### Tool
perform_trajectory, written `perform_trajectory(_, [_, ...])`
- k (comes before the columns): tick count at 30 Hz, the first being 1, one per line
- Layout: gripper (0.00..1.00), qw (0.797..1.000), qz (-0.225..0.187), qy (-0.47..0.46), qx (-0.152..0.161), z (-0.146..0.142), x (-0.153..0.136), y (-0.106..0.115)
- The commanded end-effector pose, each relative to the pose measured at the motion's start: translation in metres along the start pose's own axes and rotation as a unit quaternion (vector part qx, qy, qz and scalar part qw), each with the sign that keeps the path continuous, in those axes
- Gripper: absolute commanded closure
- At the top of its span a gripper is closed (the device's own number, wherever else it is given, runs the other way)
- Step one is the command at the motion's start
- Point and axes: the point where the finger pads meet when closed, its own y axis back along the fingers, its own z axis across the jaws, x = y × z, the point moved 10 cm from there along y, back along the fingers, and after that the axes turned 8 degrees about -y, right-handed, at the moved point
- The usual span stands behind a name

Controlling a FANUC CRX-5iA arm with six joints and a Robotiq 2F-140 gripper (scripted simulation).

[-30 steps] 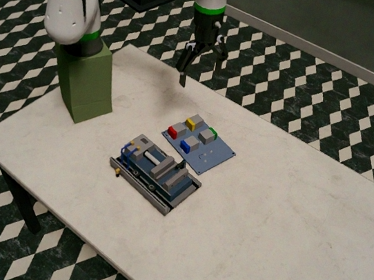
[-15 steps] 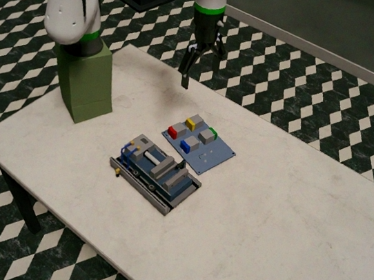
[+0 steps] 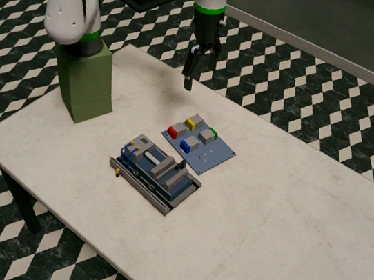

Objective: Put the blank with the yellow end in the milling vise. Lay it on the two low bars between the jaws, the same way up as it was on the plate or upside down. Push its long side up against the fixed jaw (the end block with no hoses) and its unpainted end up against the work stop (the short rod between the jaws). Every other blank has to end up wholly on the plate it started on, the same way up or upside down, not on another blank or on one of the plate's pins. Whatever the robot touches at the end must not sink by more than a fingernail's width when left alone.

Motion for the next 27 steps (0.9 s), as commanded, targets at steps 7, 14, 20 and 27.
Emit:
perform_trajectory(7, [0.0,0.997,0.0,0.072,-0.001,-0.0001,-0.0007,0.0007])
perform_trajectory(14, [0.0,0.995,0.0,0.097,-0.001,0.0,-0.0006,0.0007])
perform_trajectory(20, [0.0,0.991,0.0,0.13,-0.001,-0.0001,-0.0008,0.0007])
perform_trajectory(27, [0.0,0.987,0.001,0.158,-0.002,-0.0002,-0.0008,0.0007])
